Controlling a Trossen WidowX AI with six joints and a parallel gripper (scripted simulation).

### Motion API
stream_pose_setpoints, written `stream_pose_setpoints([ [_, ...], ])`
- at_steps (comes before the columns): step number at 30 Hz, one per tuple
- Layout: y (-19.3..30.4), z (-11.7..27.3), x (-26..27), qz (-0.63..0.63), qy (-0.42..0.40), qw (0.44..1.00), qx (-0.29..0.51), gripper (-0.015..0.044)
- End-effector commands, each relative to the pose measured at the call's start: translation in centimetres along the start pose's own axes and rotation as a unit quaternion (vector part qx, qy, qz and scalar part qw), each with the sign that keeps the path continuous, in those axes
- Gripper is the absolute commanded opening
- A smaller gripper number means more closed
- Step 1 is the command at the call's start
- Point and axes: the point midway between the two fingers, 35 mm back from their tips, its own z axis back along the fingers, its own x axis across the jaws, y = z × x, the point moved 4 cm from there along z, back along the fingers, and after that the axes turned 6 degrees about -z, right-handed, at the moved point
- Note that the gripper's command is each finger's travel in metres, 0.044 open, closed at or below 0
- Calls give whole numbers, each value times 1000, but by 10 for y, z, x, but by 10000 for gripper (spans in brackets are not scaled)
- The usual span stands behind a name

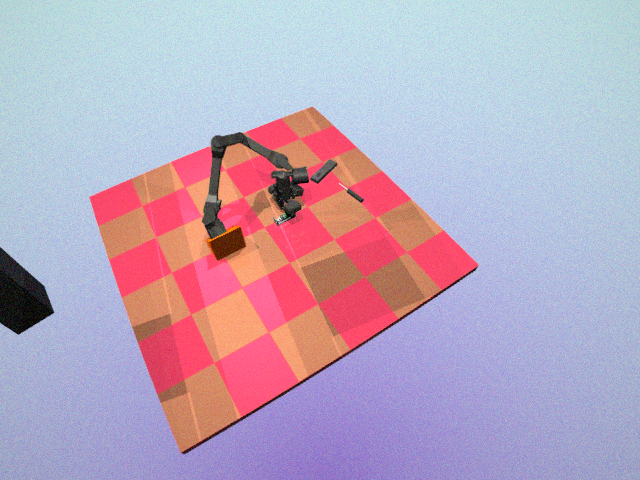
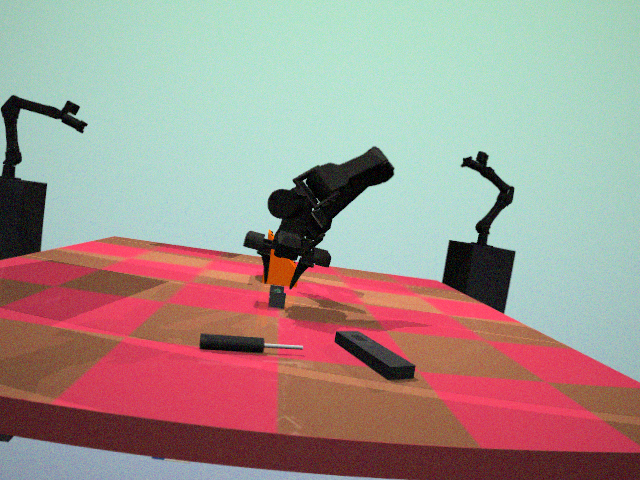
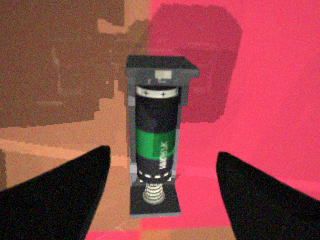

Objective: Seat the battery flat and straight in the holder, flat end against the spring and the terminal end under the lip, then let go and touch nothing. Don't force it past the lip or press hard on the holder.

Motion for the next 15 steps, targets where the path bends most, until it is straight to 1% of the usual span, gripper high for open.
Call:
stream_pose_setpoints([
  [1,1,41,-5,5,5,1000,-9,360],
  [4,3,57,-7,7,5,1000,-9,439],
  [15,3,57,-9,7,5,1000,-9,440],
])
